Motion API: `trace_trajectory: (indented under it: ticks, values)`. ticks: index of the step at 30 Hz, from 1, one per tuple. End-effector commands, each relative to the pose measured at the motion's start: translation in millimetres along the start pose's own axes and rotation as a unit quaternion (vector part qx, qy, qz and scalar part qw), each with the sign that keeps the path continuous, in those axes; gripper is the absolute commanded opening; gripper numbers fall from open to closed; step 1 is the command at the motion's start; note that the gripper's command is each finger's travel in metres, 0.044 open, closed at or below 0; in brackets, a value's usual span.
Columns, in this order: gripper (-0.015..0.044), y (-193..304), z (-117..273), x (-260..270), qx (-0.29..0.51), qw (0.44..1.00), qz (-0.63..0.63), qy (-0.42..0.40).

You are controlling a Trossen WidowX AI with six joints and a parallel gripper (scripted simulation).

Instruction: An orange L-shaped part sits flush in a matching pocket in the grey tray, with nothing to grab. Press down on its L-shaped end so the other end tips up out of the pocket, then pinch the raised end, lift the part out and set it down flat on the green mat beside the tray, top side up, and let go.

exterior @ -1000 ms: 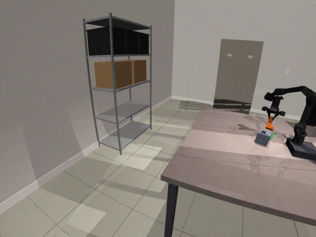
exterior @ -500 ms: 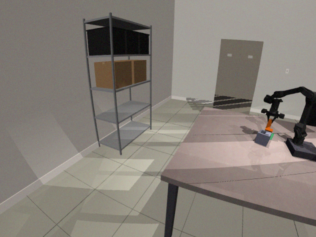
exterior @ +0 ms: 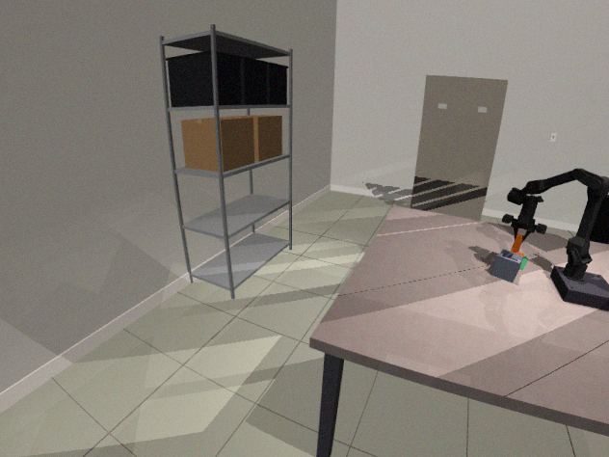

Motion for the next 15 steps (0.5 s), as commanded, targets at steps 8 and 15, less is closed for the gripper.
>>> trace_trajectory:
  ticks: [8, 15]
  values:
    - [0.0, -0.5, -13.8, 1.3, -0.003, 1.0, 0.002, -0.005]
    - [0.0, -0.5, -14.1, 1.3, -0.003, 1.0, 0.002, -0.005]
Point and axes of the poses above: the point midway between the two fingers, 35 mm back from their tips, its own z axis back along the fingers, its own x axis across the jaws, y = z × x, the point moved 5 cm from there along z, back along the fingers, and after that the axes turned 9 degrees about -z, right-handed, at the moved point
